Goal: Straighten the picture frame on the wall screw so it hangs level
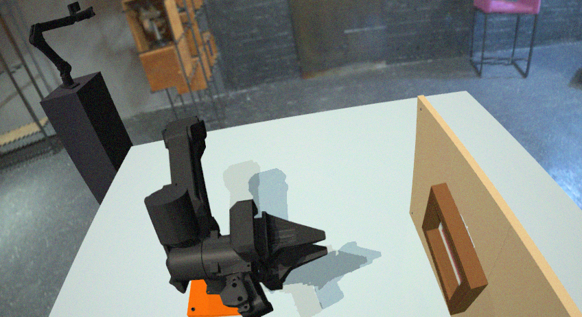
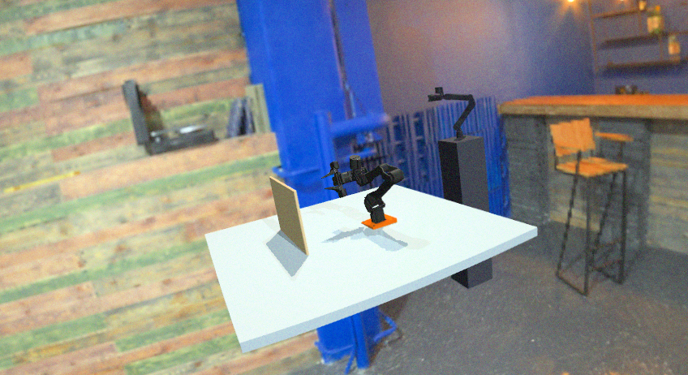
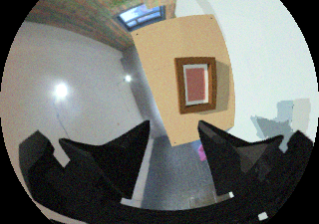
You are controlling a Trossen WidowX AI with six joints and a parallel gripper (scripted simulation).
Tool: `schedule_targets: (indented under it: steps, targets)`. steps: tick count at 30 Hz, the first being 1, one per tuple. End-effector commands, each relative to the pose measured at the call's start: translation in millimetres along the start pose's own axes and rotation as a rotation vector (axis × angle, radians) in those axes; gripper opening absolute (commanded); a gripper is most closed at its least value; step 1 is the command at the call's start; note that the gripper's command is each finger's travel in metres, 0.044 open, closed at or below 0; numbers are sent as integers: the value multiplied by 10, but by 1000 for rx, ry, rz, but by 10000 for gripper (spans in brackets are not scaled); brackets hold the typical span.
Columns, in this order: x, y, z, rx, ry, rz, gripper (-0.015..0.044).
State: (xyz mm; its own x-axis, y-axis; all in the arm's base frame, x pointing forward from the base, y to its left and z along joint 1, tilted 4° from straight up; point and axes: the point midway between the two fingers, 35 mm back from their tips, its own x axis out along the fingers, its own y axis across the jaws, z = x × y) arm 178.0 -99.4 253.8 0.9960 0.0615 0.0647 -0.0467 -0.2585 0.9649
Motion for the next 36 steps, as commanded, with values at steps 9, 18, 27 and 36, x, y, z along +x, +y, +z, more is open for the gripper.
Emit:
schedule_targets:
  steps: [9, 18, 27, 36]
  targets:
    - [-1, -6, -7, 3, 4, -2, 260]
    - [-1, -6, -7, 3, 4, -2, 260]
    - [356, -129, 94, -63, 11, 27, 260]
    - [668, -348, 92, -124, 5, 4, 260]
